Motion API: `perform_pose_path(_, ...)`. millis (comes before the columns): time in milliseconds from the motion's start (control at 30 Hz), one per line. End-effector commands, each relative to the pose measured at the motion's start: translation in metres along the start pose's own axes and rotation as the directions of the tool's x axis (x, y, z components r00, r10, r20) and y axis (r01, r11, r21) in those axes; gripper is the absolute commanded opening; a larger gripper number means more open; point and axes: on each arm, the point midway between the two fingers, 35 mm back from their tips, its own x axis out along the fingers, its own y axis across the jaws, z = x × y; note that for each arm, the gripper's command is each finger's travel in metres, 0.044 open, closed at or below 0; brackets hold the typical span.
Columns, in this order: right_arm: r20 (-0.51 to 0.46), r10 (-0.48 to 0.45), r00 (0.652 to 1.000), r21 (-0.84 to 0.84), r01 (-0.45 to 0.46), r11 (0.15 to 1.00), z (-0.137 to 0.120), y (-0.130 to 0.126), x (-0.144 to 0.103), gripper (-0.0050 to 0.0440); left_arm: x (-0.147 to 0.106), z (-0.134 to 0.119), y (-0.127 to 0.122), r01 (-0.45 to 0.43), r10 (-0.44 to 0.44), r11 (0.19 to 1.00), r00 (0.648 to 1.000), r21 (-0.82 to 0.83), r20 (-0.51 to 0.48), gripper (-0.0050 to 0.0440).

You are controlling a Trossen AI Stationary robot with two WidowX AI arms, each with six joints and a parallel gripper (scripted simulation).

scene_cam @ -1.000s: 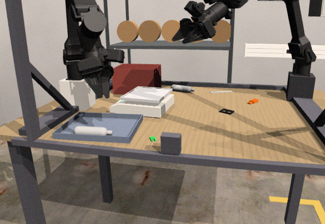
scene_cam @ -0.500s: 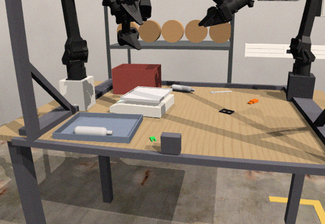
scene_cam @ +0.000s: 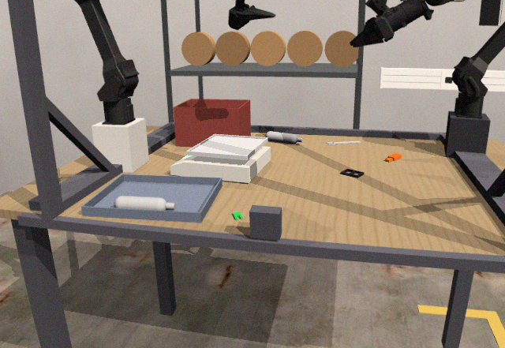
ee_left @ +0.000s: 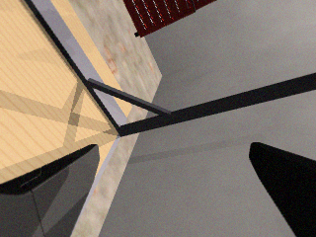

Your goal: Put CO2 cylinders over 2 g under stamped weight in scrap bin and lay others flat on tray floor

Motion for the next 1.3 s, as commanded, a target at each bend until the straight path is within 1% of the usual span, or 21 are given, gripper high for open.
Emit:
perform_pose_path(0, 0.008, -0.034, 0.999, 0.019, 0.034, 0.999, -0.018, -0.013, -0.016, 0.044, 0.007, 0.051, 0.045, -0.125, 0.129, 0.991, 0.984, -0.043, 0.122, 0.044)
perform_pose_path(33, 0.008, -0.041, 0.999, 0.023, 0.041, 0.999, -0.022, -0.015, -0.018, 0.044, 0.009, 0.062, 0.054, -0.159, 0.163, 0.987, 0.976, -0.037, 0.143, 0.044)
perform_pose_path(100, 0.007, -0.054, 0.999, 0.031, 0.054, 0.998, -0.029, -0.018, -0.021, 0.044, 0.016, 0.076, 0.08, -0.245, 0.245, 0.969, 0.956, -0.016, 0.162, 0.044)
perform_pose_path(200, 0.007, -0.065, 0.998, 0.038, 0.065, 0.997, -0.035, -0.021, -0.024, 0.044, 0.025, 0.094, 0.117, -0.366, 0.355, 0.93, 0.919, 0.034, 0.173, 0.044)
perform_pose_path(300, -0.005, -0.063, 0.998, 0.042, 0.064, 0.997, -0.038, -0.022, -0.022, 0.044, 0.031, 0.111, 0.151, -0.468, 0.448, 0.879, 0.877, 0.094, 0.173, 0.044)
perform_pose_path(367, -0.005, -0.063, 0.998, 0.042, 0.064, 0.997, -0.038, -0.022, -0.022, 0.044, 0.031, 0.111, 0.151, -0.468, 0.448, 0.879, 0.877, 0.094, 0.173, 0.044)
perform_pose_path(533, -0.004, -0.067, 0.998, 0.043, 0.067, 0.997, -0.039, -0.022, -0.023, 0.044, 0.035, 0.134, 0.212, -0.607, 0.588, 0.769, 0.794, 0.198, 0.152, 0.044)
perform_pose_path(667, -0.006, -0.066, 0.998, 0.043, 0.067, 0.997, -0.039, -0.022, -0.022, 0.044, 0.033, 0.148, 0.261, -0.686, 0.684, 0.671, 0.719, 0.281, 0.12, 0.044)
perform_pose_path(800, -0.005, -0.067, 0.998, 0.043, 0.067, 0.997, -0.039, -0.022, -0.022, 0.044, 0.027, 0.158, 0.305, -0.728, 0.757, 0.586, 0.648, 0.356, 0.081, 0.044)
perform_pose_path(867, -0.005, -0.067, 0.998, 0.043, 0.067, 0.997, -0.039, -0.022, -0.022, 0.044, 0.022, 0.161, 0.331, -0.741, 0.793, 0.54, 0.607, 0.399, 0.054, 0.044)
perform_pose_path(933, -0.005, -0.067, 0.998, 0.043, 0.067, 0.997, -0.039, -0.022, -0.022, 0.044, 0.022, 0.161, 0.331, -0.741, 0.793, 0.54, 0.607, 0.399, 0.054, 0.044)
perform_pose_path(1000, 0.004, -0.067, 0.998, 0.043, 0.066, 0.997, -0.034, -0.022, -0.023, 0.044, 0.017, 0.163, 0.348, -0.745, 0.816, 0.51, 0.578, 0.429, 0.034, 0.044)
perform_pose_path(1133, 0.004, -0.067, 0.998, 0.043, 0.066, 0.997, -0.034, -0.022, -0.023, 0.044, 0.01, 0.165, 0.376, -0.745, 0.847, 0.468, 0.532, 0.476, -0.001, 0.044)
perform_pose_path(1267, 0.004, -0.067, 0.998, 0.043, 0.066, 0.997, -0.034, -0.022, -0.023, 0.044, 0.006, 0.165, 0.391, -0.741, 0.862, 0.447, 0.506, 0.502, -0.022, 0.044)
